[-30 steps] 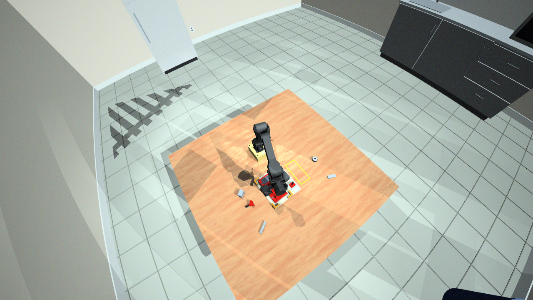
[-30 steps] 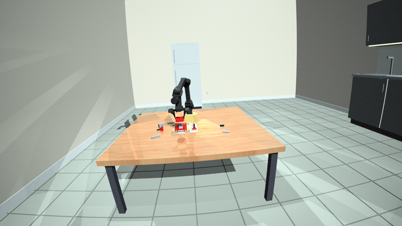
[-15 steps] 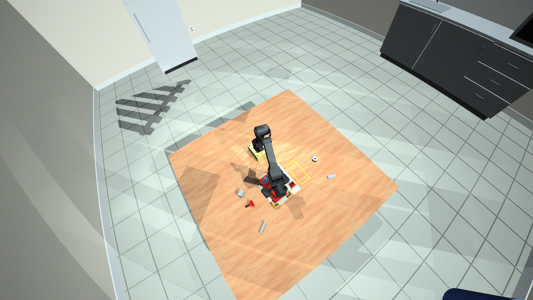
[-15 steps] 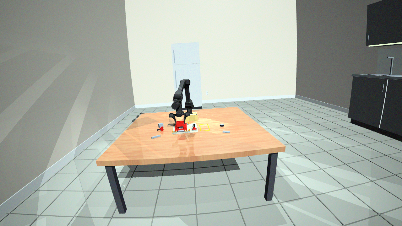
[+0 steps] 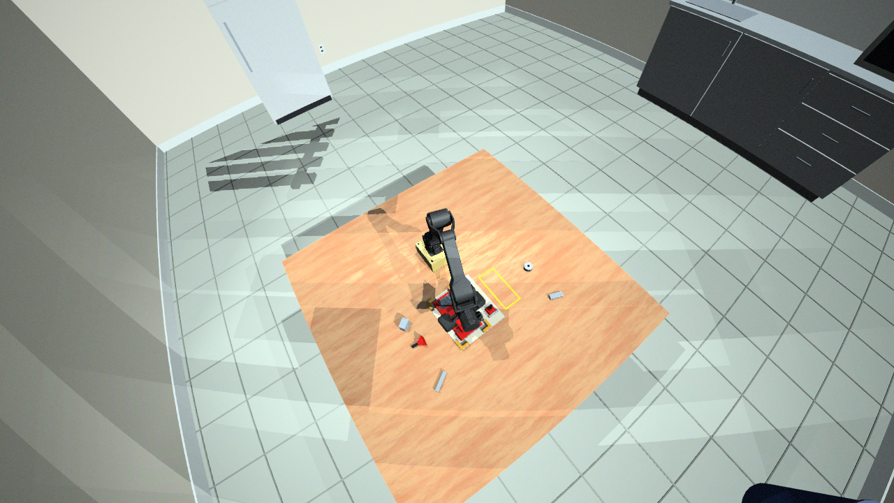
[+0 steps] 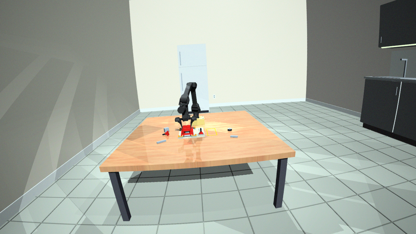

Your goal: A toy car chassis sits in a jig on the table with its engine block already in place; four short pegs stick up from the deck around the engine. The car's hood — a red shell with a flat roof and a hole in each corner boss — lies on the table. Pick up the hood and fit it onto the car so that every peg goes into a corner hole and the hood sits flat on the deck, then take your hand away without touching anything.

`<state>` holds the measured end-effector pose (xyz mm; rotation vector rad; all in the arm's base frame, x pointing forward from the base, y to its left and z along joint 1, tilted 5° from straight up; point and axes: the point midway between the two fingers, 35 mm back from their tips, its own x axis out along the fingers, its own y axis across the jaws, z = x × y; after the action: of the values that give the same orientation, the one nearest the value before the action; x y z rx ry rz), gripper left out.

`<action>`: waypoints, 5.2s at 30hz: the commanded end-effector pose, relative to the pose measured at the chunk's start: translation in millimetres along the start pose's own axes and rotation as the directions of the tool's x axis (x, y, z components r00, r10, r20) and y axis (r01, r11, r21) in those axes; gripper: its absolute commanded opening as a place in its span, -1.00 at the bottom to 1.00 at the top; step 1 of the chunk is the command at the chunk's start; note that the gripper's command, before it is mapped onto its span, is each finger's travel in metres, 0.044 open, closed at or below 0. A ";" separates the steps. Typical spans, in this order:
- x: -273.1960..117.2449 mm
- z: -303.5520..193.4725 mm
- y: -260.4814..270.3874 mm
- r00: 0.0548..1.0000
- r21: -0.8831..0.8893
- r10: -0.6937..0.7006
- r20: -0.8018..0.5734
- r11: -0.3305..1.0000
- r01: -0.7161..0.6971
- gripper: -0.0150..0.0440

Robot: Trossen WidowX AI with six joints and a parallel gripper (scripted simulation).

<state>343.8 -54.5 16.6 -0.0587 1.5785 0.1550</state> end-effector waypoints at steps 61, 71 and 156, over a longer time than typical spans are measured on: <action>13.9 0.7 1.7 1.000 0.003 0.004 -0.002 1.000 -0.004 -0.49; 8.7 1.0 1.6 1.000 0.002 0.002 0.000 1.000 -0.002 -0.49; 24.5 1.8 1.0 1.000 0.004 0.004 0.004 1.000 -0.004 -0.49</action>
<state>345.5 -51.7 -7.2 -0.0530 1.5720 0.1539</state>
